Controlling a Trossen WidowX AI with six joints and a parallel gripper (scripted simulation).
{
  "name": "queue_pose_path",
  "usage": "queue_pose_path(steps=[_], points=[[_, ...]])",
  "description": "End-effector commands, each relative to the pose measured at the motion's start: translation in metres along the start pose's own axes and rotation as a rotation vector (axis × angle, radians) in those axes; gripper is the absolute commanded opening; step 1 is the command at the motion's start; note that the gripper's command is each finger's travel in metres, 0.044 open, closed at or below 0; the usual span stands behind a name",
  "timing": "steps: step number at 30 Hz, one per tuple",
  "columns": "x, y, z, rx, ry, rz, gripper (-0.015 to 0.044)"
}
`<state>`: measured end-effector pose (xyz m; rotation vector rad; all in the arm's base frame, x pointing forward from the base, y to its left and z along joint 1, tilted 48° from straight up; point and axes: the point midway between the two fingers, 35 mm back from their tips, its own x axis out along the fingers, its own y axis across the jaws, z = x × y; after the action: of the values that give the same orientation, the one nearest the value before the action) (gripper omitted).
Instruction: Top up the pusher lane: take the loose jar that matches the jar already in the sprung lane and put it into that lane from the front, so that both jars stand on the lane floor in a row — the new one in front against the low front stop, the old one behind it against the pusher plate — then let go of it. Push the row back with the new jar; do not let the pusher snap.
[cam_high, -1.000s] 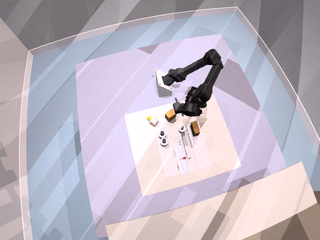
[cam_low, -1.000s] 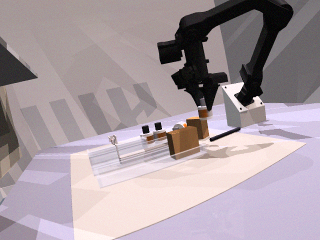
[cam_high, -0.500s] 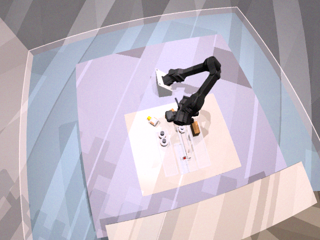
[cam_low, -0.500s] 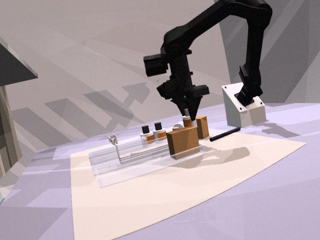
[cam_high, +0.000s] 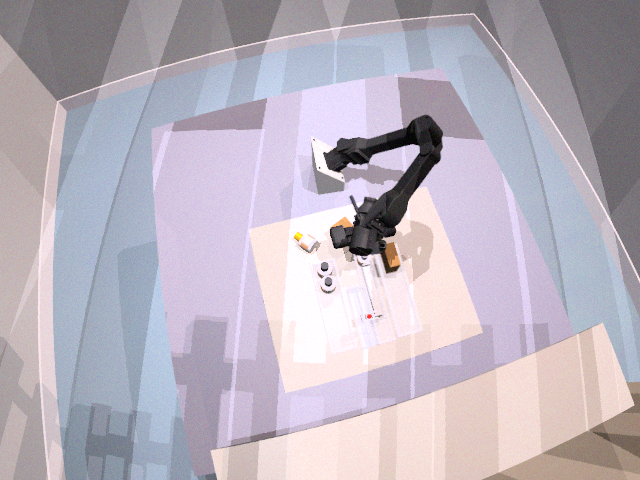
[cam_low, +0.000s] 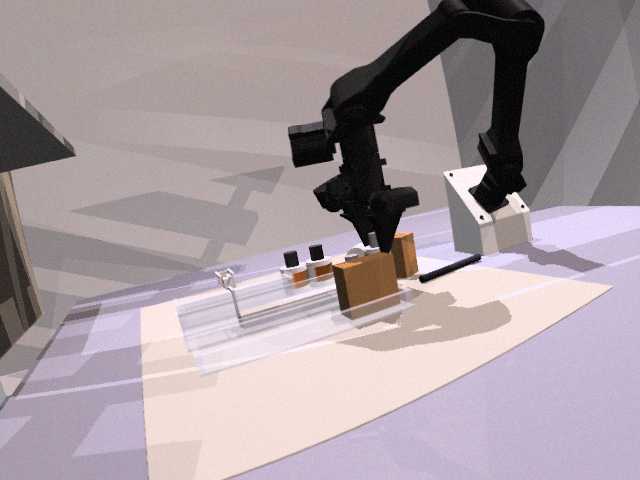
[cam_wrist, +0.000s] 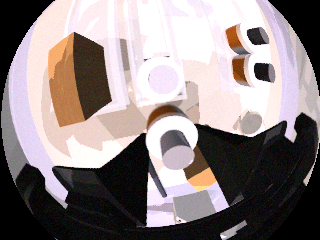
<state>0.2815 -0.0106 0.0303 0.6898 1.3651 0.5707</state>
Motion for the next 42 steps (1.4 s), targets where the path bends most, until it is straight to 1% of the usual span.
queue_pose_path(steps=[1,42], points=[[0.001,0.001,0.001,0.004,-0.001,0.005,0.0],[0.001,0.001,0.017,0.004,-0.002,0.005,0.0]])
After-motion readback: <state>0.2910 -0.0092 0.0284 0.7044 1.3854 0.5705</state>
